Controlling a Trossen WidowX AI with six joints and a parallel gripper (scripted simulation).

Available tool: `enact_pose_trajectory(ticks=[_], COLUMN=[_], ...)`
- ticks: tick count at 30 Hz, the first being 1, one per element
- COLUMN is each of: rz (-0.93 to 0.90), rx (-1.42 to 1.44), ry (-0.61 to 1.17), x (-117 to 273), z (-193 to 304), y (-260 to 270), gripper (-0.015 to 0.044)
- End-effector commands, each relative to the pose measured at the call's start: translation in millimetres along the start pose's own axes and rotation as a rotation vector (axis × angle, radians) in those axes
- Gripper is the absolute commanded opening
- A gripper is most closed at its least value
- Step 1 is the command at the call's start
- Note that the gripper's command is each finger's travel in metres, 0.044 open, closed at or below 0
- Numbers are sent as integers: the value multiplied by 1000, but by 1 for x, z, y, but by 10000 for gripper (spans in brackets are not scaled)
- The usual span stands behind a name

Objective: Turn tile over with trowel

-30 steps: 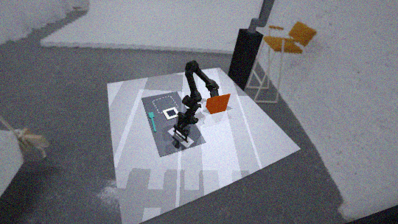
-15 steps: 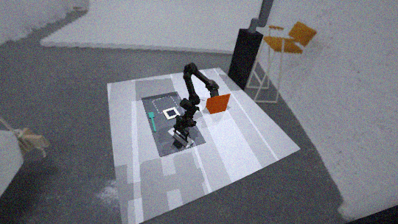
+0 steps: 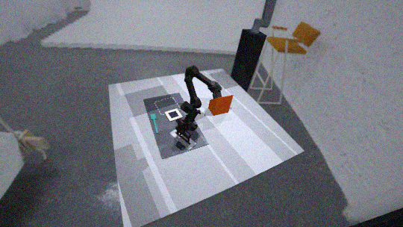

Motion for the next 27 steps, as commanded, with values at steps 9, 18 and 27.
enact_pose_trajectory(ticks=[9,18,27], rz=[7,7,7], rx=[3,3,0], ry=[0,0,-3], x=[-1,-1,25], z=[1,1,3], y=[-2,-2,-34], gripper=[76,16,0])
Point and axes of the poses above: the point midway between the two fingers, 35 mm back from their tips, its own x axis back along the fingers, its own y axis across the jaws, z = x × y, the point moved 5 cm from there along x, back along the fingers, and after that the axes turned 5 degrees about x, right-handed, at the moved point
